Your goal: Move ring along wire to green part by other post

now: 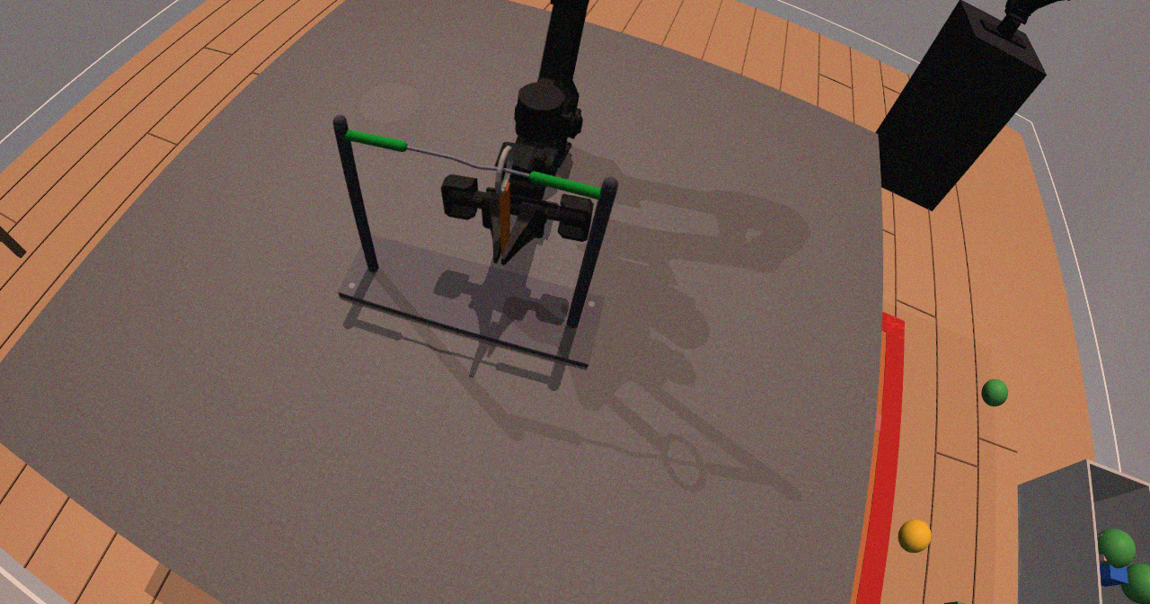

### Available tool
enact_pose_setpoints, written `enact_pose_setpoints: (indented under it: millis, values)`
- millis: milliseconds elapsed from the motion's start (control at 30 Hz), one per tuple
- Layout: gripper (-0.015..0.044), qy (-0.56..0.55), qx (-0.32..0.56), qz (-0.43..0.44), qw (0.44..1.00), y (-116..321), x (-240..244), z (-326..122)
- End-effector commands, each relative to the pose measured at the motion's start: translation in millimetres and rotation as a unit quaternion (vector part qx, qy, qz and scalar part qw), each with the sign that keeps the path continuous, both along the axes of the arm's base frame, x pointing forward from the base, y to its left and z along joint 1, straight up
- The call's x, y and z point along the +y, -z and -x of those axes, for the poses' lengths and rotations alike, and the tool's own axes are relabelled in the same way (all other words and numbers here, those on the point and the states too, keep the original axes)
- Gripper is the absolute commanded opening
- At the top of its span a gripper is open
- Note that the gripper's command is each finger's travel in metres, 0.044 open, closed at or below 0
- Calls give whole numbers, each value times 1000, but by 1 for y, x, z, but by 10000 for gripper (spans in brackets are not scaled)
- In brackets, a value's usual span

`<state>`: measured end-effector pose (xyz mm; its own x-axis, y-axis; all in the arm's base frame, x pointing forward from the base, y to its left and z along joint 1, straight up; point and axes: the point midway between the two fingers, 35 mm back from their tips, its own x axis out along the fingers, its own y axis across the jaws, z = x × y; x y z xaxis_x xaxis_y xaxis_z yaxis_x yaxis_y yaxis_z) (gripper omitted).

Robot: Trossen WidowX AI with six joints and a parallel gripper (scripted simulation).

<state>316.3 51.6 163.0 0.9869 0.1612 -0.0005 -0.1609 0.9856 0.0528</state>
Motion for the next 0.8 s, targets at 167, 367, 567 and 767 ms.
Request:
enact_pose_setpoints:
  millis: [167, 367, 567, 767]
  values:
    - [-150, 7, -2, 14, 1000, -1, 6, 1]
    - [-150, 9, -3, 20, 1000, -1, 10, 1]
    - [-150, 10, -3, 23, 1000, -1, 15, 2]
    - [-150, 11, -3, 24, 1000, -1, 21, 2]
